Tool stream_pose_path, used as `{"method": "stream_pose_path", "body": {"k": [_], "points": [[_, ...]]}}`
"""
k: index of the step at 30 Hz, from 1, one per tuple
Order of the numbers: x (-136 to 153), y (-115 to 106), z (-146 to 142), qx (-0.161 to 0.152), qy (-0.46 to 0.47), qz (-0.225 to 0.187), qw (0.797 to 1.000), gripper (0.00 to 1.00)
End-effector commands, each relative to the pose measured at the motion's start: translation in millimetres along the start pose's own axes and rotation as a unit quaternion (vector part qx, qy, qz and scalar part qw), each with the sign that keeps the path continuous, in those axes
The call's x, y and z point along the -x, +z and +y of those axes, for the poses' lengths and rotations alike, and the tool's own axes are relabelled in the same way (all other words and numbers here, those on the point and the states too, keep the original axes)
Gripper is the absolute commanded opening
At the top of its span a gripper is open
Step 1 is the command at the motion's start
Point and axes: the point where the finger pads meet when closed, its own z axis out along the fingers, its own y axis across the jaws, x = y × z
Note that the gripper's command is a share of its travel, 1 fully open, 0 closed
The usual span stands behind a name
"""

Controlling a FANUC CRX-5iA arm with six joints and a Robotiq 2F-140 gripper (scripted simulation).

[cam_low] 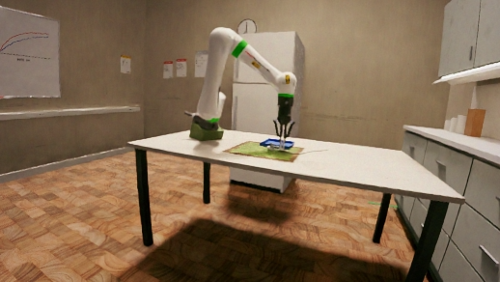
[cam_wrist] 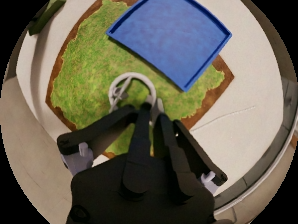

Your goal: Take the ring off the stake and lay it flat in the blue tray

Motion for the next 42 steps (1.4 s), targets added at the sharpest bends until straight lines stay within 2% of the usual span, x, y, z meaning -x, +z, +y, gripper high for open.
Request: {"method": "stream_pose_path", "body": {"k": [1, 28, 42], "points": [[0, -1, 1, 0.001, 0.0, 0.0, 1.0, 0.1], [-6, -7, -9, 0.001, 0.0, 0.0, 1.0, 0.1], [-4, -7, -11, 0.008, 0.0, 0.026, 1.0, 0.1]]}}
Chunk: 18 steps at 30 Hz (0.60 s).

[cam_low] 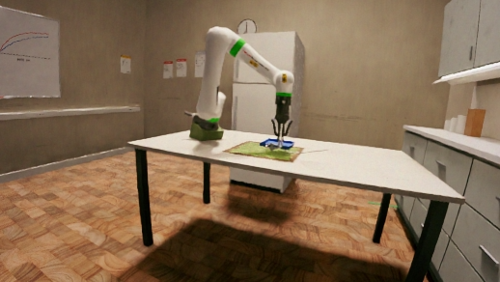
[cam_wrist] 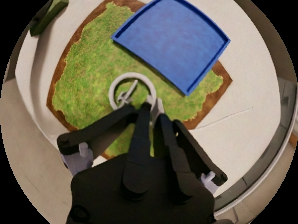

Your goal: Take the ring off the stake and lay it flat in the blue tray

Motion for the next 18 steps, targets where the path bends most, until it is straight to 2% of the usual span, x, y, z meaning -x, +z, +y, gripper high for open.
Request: {"method": "stream_pose_path", "body": {"k": [1, 18], "points": [[0.3, -0.7, 0.6, 0.001, 0.0, 0.0, 1.0, 0.1], [2.5, -4.6, -3.0, 0.014, 0.0, 0.051, 0.999, 0.1]]}}
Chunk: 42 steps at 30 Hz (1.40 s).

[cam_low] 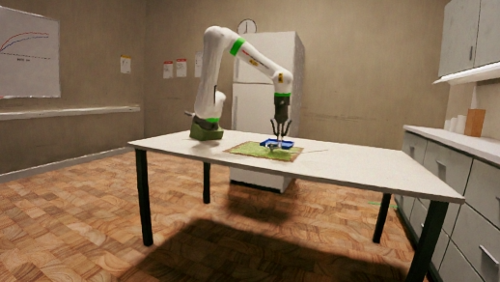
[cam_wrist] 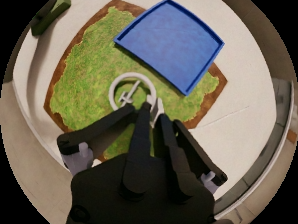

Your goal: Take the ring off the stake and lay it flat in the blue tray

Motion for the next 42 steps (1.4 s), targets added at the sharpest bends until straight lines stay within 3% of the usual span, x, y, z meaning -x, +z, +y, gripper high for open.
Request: {"method": "stream_pose_path", "body": {"k": [1, 15, 42], "points": [[0, -1, 1, 0.001, 0.0, 0.001, 1.0, 0.1], [2, -4, 0, 0.008, 0.0, 0.026, 1.0, 0.1], [15, -10, -4, 0.007, 0.0, 0.026, 1.0, 0.1]]}}
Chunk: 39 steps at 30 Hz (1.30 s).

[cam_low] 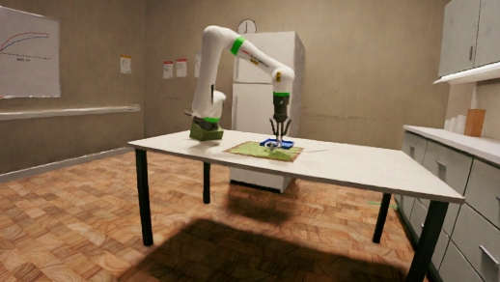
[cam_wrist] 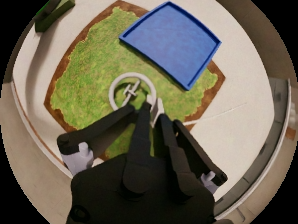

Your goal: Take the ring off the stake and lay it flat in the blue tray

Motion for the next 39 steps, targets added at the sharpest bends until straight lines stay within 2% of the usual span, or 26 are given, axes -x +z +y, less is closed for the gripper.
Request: {"method": "stream_pose_path", "body": {"k": [1, 27, 35, 39], "points": [[0.3, -0.8, 0.6, 0.001, 0.0, 0.0, 1.0, 0.1], [-3.4, -8.4, 1.3, -0.009, 0.0, -0.036, 0.999, 0.1], [-6.9, -6.8, 2.2, -0.025, 0.0, -0.093, 0.995, 0.1], [-8.0, -9.4, 2.8, -0.026, 0.0, -0.102, 0.994, 0.1]]}}
